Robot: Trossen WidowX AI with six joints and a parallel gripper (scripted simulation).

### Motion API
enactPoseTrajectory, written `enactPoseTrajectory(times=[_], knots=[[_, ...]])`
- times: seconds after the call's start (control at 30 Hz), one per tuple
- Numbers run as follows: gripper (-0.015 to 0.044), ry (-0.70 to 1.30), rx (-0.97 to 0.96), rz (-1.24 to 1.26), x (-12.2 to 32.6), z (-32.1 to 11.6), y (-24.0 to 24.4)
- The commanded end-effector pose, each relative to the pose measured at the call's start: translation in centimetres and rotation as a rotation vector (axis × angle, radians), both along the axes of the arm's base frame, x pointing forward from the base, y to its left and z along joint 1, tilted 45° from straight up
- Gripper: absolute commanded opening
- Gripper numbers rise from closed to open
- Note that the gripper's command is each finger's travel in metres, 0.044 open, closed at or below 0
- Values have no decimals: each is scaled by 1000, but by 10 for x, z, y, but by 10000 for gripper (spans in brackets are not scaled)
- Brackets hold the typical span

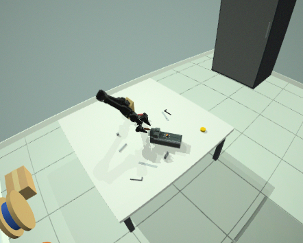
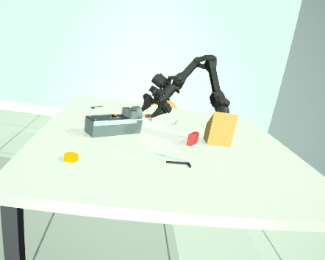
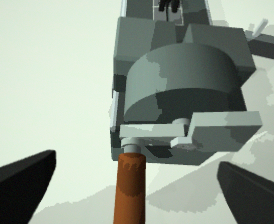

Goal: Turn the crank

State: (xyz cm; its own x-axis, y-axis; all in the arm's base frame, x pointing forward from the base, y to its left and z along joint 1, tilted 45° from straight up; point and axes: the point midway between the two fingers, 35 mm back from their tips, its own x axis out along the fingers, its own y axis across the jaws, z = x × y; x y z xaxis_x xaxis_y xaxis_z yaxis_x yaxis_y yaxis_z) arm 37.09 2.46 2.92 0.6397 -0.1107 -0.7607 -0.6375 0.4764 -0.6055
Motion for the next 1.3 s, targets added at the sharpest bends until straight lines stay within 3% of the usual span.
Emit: enactPoseTrajectory(times=[0.0, 0.5, 1.07, 1.27], knots=[[440, 8, -1, 5, -1, -7, -5], [440, 6, -2, 6, 0, -22, -21], [0, 6, -2, 6, 0, -22, -21], [0, 6, -2, 6, 0, -22, -21]])
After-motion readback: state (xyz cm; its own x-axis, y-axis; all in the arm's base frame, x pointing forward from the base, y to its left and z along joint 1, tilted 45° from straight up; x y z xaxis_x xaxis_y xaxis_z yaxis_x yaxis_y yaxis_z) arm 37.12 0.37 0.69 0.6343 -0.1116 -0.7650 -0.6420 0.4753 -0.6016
